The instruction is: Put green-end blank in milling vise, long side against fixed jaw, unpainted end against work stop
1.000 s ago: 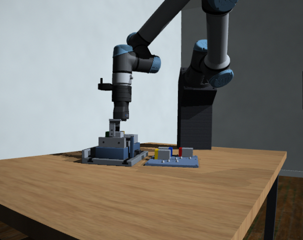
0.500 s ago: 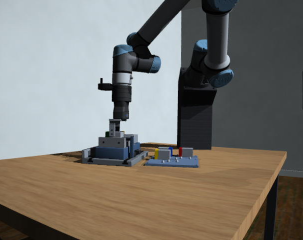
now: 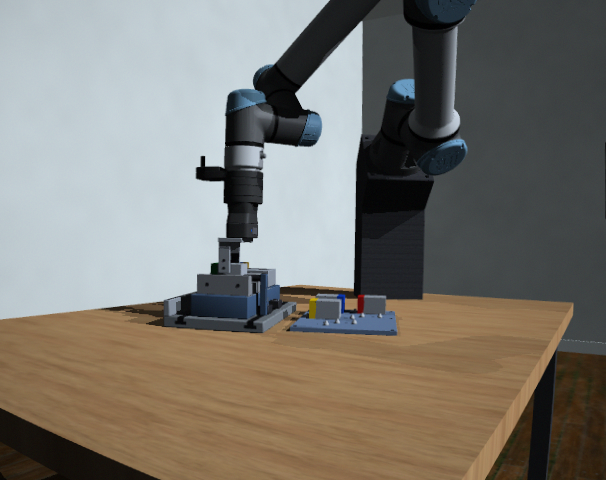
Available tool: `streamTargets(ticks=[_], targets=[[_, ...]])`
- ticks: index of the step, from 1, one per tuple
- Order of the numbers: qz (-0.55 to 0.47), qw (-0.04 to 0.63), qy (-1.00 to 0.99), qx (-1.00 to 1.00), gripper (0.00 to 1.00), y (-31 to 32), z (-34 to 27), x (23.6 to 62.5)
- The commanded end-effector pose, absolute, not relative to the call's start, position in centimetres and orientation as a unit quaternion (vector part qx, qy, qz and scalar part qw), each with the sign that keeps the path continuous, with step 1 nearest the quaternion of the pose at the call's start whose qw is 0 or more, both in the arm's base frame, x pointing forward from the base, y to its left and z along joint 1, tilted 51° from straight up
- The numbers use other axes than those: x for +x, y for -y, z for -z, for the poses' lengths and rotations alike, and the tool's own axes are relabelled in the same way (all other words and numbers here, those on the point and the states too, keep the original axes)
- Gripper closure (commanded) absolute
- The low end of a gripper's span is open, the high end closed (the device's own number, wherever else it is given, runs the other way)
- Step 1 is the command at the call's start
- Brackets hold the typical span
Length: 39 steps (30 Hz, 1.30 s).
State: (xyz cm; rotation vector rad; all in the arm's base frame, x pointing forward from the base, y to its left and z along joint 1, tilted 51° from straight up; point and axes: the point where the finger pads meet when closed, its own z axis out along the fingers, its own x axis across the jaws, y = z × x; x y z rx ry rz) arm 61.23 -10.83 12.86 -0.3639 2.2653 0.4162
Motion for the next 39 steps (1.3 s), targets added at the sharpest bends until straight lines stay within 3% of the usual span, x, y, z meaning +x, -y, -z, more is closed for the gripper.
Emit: streamTargets(ticks=[1,39], targets=[[-0.164,0.394,-0.893,-0.143,0.0,10.87,-12.91,61.23],[-0.164,0.394,-0.893,-0.143,0.0,11.11,-13.29,60.84]])
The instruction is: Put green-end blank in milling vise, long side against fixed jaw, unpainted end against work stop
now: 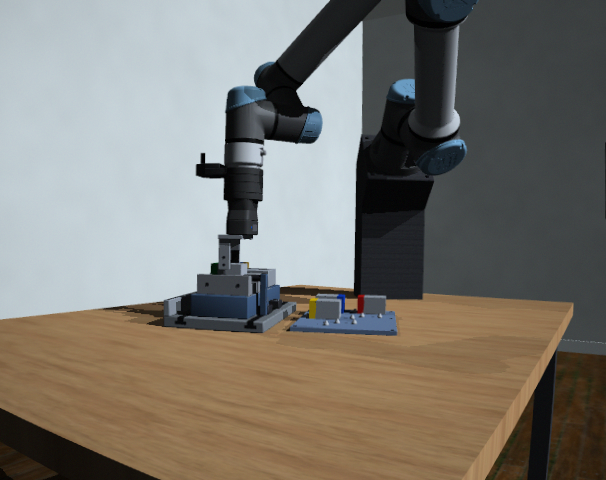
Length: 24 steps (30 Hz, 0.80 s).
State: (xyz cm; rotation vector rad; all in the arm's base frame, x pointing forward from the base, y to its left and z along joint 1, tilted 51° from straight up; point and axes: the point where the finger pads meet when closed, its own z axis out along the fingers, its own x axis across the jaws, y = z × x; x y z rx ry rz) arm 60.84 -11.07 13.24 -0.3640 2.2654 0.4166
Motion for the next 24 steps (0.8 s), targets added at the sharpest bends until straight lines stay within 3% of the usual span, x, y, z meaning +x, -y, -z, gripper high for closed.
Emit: streamTargets(ticks=[1,24], targets=[[-0.164,0.394,-0.893,-0.143,0.0,11.11,-13.29,60.84],[-0.164,0.394,-0.893,-0.143,0.0,11.35,-13.67,60.45]])
